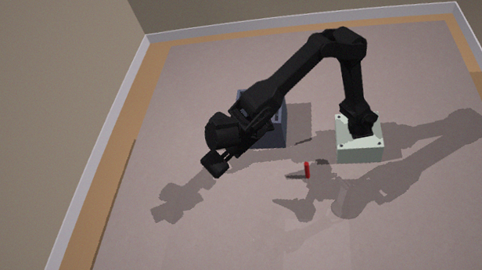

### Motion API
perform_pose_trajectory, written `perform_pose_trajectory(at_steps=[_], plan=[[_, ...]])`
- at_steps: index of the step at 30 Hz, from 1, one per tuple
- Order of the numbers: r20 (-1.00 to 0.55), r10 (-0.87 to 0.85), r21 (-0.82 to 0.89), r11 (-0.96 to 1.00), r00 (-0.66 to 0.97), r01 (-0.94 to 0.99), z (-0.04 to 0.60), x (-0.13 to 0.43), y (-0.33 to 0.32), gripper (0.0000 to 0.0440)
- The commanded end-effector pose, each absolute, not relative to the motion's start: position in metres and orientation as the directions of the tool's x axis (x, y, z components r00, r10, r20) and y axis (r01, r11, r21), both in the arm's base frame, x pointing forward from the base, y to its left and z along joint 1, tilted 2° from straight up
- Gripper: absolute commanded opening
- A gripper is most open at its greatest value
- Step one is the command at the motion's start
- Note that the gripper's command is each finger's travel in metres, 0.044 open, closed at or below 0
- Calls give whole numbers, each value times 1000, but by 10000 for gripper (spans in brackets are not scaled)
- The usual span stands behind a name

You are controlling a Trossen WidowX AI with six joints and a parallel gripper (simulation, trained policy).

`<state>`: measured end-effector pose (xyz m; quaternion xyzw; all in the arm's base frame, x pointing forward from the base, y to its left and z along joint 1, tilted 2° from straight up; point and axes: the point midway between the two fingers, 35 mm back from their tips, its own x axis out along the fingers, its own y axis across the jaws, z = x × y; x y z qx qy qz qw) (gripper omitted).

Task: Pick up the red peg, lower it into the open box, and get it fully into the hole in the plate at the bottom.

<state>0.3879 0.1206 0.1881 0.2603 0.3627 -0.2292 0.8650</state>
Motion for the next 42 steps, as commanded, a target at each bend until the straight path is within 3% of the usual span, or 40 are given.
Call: perform_pose_trajectory(at_steps=[1,12,25,42], plan=[[-801,-174,287,728,573,623,179,369,118,440],[-946,-86,207,584,314,785,147,297,111,440],[-998,-54,11,433,38,901,113,229,102,440],[-987,-83,-155,331,-135,931,69,190,88,438]])
